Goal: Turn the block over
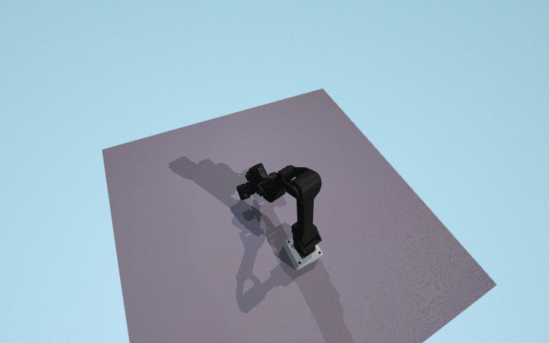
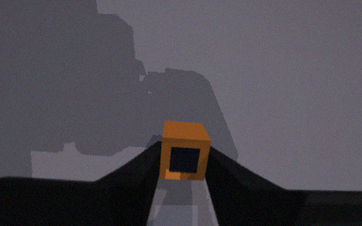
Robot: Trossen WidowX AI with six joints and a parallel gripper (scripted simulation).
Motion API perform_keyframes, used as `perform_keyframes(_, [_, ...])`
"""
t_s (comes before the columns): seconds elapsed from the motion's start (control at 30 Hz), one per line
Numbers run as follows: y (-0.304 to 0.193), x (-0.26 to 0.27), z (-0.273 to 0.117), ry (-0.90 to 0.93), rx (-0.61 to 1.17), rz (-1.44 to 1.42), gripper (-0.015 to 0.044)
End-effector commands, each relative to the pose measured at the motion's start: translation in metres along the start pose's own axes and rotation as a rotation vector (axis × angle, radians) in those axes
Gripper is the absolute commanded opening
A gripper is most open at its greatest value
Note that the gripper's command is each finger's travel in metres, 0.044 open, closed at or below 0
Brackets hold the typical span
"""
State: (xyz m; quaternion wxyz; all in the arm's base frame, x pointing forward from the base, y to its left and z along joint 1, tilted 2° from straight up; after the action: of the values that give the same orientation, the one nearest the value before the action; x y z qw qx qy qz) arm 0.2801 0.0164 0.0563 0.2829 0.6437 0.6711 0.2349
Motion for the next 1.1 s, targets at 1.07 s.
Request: perform_keyframes(1.07, [-0.049,0.005,-0.005,-0.059,-0.333,0.004,0.0])
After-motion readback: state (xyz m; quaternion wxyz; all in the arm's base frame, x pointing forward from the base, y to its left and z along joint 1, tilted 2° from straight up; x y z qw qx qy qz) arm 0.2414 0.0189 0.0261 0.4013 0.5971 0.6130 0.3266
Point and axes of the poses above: the point midway between the two fingers, 35 mm back from their tips, its own z axis out along the fingers, its own x axis across the jaws, y = z × x, the point moved 10 cm from there along -z, back along the fingers, and after that the axes turned 9 degrees about -z, right-handed, at the moved point
